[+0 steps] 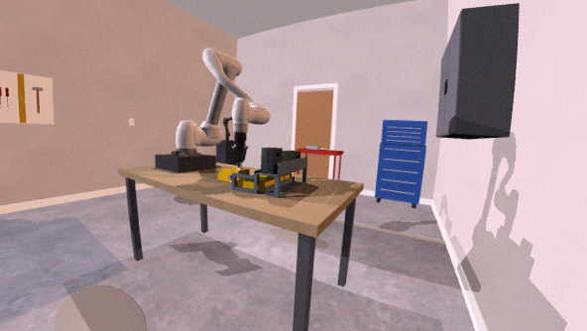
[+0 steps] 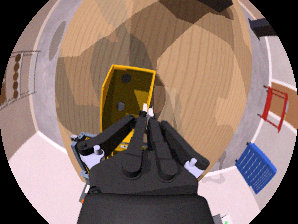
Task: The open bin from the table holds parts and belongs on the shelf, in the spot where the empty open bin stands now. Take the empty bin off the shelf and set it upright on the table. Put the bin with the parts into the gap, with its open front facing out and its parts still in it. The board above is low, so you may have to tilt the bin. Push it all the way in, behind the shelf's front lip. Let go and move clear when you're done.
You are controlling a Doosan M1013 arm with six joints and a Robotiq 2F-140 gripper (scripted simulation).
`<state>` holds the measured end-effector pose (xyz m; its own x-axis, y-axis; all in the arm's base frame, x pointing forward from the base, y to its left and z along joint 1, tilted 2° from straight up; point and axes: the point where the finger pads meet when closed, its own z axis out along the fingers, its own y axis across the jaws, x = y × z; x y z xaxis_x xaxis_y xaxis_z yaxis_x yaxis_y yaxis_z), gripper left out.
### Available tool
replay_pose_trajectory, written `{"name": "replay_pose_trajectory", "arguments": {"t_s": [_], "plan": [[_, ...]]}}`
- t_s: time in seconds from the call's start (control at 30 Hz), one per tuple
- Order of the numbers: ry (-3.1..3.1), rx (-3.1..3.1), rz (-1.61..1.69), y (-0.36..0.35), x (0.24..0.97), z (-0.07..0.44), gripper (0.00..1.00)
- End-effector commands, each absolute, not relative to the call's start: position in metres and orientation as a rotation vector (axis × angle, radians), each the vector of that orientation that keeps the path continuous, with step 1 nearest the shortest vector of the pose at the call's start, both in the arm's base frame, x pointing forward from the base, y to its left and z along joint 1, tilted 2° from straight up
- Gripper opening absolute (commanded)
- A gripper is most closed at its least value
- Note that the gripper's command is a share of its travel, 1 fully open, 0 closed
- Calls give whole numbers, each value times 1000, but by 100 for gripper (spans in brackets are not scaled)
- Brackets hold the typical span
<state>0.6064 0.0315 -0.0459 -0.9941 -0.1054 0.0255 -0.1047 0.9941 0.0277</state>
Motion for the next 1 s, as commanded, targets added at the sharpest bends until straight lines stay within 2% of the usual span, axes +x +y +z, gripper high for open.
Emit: {"name": "replay_pose_trajectory", "arguments": {"t_s": [0.0,0.43,0.97], "plan": [[-3108,164,-46,34,605,-50,10],[-3108,164,-46,34,606,-44,10],[-3108,164,-46,33,607,-12,10]]}}
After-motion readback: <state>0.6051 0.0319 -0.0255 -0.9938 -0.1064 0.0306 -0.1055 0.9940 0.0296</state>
